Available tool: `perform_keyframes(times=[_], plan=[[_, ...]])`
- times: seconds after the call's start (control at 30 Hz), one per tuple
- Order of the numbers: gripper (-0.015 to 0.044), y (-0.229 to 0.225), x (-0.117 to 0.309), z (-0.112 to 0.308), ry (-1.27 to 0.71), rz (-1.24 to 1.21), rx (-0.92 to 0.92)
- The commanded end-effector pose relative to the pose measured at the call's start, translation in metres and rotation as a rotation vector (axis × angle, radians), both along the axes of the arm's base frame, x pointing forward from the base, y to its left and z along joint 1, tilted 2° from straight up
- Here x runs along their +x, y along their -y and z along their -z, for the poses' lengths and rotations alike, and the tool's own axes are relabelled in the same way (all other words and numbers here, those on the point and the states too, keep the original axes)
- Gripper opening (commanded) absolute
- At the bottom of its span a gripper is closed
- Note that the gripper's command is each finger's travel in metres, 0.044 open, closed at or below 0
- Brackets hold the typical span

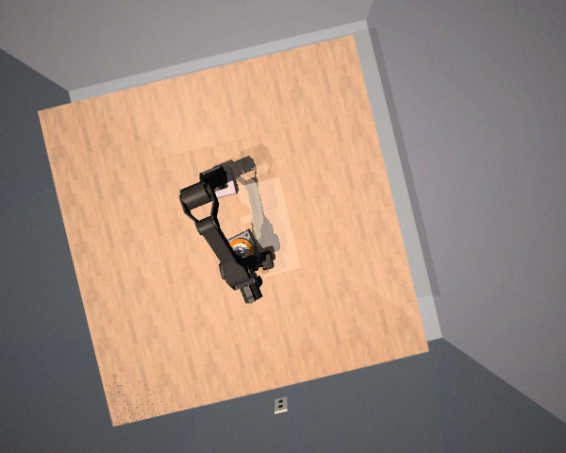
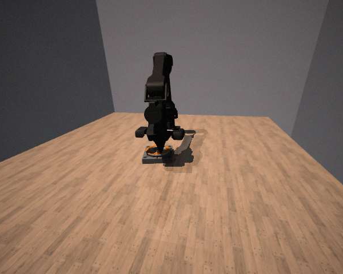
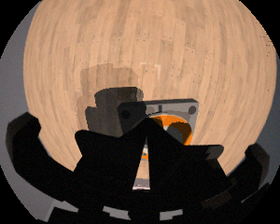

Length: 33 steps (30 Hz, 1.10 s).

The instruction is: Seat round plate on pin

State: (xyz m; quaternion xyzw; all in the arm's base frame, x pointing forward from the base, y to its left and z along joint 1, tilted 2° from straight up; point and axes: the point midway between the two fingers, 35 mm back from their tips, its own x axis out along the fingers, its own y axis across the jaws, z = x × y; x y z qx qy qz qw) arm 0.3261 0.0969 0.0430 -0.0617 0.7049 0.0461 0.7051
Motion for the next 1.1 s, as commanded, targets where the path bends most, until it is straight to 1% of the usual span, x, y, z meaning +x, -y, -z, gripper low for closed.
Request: perform_keyframes(times=[0.0, 0.2, 0.47, 0.57, 0.6, 1.07], plan=[[0.0, 0.004, 0.004, -0.001, 0.004, -0.002, -0.004], [0.0, 0.006, 0.006, -0.003, 0.004, -0.002, -0.004], [0.0, 0.004, 0.001, -0.044, 0.004, -0.002, -0.004], [0.0, 0.004, 0.001, -0.045, 0.004, -0.002, -0.004], [0.0, 0.004, 0.001, -0.038, 0.004, -0.004, 0.0], [0.0, 0.004, 0.001, -0.038, 0.004, -0.004, 0.0]])
